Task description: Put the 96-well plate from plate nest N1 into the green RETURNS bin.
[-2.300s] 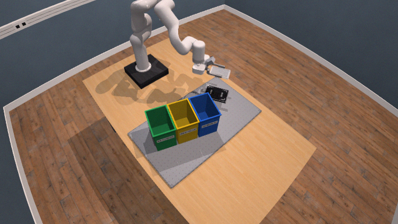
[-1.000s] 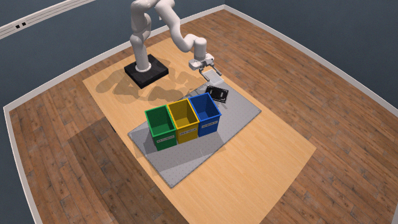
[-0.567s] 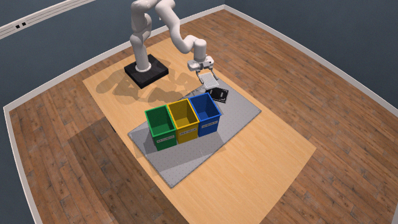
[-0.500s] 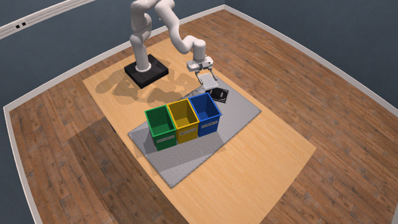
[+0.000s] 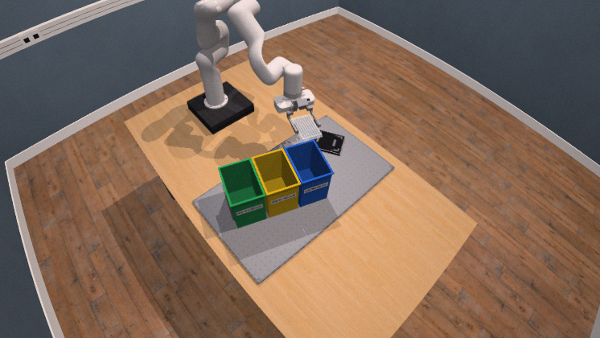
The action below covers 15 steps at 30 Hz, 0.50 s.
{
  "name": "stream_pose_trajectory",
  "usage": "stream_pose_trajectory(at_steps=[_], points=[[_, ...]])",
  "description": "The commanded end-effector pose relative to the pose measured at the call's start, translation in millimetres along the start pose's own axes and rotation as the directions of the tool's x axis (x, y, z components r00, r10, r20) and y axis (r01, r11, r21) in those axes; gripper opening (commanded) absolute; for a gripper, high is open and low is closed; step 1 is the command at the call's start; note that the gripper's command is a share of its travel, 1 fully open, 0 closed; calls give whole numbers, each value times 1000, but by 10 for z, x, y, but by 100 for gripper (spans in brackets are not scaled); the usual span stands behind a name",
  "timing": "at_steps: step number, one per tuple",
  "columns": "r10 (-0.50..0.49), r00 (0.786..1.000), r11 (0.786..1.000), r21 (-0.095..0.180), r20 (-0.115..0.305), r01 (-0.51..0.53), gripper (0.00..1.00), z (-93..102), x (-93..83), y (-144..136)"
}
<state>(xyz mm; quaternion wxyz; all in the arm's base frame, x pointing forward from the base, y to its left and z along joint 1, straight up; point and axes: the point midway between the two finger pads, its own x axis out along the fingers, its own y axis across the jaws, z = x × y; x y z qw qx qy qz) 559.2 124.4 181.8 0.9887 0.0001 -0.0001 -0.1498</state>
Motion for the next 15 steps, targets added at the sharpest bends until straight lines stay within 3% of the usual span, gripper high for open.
stream_pose_trajectory(at_steps=[1,15], points=[[1,1000,1000,-1,7,-1,0,19,68,-130],[1,1000,1000,-2,8,-1,0,13,225,-499]])
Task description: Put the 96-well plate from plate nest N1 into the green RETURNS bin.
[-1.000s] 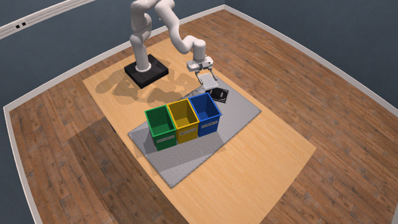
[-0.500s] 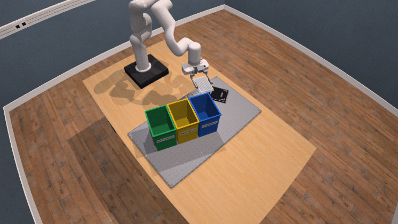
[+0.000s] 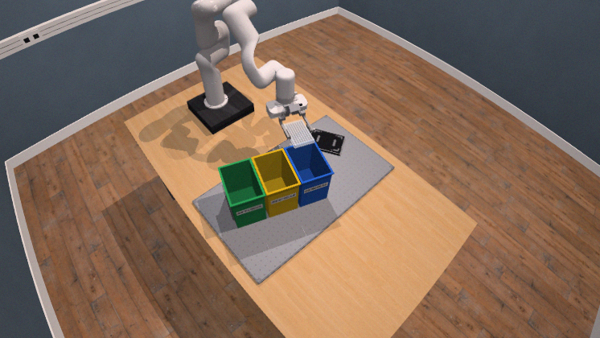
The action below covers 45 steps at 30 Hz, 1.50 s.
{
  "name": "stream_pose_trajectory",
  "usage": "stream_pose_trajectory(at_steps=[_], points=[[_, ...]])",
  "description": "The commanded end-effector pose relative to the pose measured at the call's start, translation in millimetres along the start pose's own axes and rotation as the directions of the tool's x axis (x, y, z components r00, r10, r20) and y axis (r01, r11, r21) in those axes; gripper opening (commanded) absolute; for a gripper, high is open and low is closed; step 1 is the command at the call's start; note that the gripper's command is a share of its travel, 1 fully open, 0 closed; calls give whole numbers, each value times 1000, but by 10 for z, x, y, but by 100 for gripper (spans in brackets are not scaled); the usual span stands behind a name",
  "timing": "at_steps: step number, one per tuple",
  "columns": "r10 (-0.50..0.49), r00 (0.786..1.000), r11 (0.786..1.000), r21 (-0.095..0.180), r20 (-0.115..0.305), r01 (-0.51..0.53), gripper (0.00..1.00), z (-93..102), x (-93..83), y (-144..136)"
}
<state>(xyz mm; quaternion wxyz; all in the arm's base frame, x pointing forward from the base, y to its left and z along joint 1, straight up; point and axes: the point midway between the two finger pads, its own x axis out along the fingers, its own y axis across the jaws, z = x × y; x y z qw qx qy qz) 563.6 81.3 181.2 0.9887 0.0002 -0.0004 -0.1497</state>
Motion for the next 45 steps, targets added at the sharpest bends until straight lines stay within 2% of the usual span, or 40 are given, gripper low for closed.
stream_pose_trajectory(at_steps=[1,45], points=[[1,1000,1000,-2,7,-1,0,19,69,-131],[1,1000,1000,-3,8,-1,0,2,567,-1298]])
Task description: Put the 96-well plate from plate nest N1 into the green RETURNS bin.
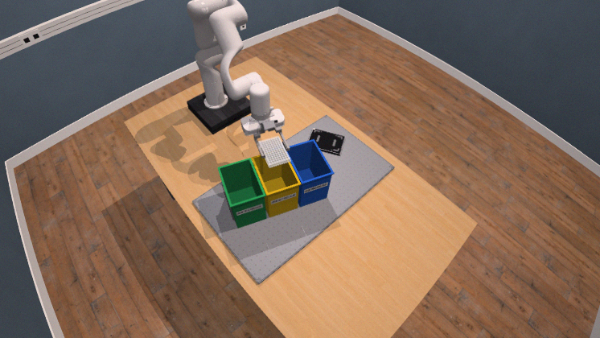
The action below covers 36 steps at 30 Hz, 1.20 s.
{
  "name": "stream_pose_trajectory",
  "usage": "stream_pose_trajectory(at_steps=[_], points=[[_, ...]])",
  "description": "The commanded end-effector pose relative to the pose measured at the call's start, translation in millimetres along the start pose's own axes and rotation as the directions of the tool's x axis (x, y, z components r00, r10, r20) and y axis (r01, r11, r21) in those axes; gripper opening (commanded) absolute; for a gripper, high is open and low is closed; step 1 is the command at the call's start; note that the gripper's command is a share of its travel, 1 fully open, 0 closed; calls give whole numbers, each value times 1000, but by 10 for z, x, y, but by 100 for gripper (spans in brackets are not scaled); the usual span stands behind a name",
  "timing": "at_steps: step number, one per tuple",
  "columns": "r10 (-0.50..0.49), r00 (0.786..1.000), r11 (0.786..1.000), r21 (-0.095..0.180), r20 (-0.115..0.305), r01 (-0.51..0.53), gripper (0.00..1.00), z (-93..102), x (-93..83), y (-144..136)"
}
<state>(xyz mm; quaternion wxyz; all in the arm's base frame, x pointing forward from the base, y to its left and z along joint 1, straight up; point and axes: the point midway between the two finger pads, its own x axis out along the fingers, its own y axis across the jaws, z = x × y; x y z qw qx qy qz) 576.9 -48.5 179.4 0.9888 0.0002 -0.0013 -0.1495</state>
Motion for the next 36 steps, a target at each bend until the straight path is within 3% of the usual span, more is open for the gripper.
stream_pose_trajectory(at_steps=[1,36], points=[[0,1000,1000,-3,6,0,0,19,69,-130],[0,1000,1000,-4,6,0,0,5,474,-1082]])
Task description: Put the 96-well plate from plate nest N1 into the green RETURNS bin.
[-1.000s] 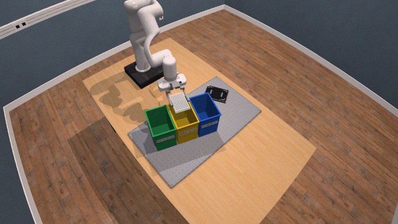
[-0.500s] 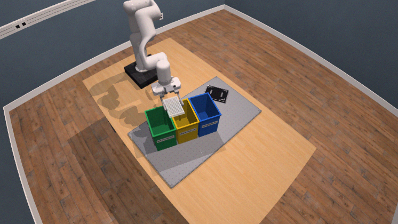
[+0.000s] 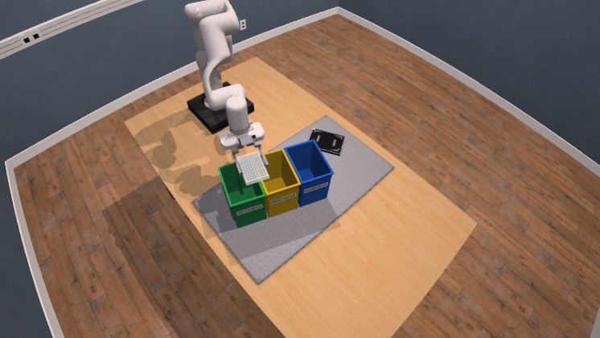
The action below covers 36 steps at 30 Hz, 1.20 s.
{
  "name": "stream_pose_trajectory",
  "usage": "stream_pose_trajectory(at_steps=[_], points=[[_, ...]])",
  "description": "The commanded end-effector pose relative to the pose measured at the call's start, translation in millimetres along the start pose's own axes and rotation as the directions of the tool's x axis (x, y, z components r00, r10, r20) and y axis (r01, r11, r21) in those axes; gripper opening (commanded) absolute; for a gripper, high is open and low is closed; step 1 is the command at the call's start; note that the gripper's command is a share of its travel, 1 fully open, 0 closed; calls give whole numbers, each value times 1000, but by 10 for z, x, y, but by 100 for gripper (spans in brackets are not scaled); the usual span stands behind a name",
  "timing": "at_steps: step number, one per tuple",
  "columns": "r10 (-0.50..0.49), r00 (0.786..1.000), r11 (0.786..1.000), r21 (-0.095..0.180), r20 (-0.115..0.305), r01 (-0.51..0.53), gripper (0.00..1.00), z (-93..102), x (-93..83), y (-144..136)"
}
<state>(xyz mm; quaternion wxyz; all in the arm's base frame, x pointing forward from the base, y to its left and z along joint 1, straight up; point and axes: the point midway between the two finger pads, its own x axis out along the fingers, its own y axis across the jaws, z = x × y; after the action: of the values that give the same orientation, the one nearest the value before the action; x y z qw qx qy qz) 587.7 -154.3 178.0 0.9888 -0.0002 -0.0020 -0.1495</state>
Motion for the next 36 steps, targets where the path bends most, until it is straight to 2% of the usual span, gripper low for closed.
stream_pose_trajectory(at_steps=[1,17,36], points=[[0,1000,1000,-4,5,0,0,20,72,-134],[0,1000,1000,-4,5,0,0,14,249,-551],[0,1000,1000,-4,5,0,0,14,251,-554]])
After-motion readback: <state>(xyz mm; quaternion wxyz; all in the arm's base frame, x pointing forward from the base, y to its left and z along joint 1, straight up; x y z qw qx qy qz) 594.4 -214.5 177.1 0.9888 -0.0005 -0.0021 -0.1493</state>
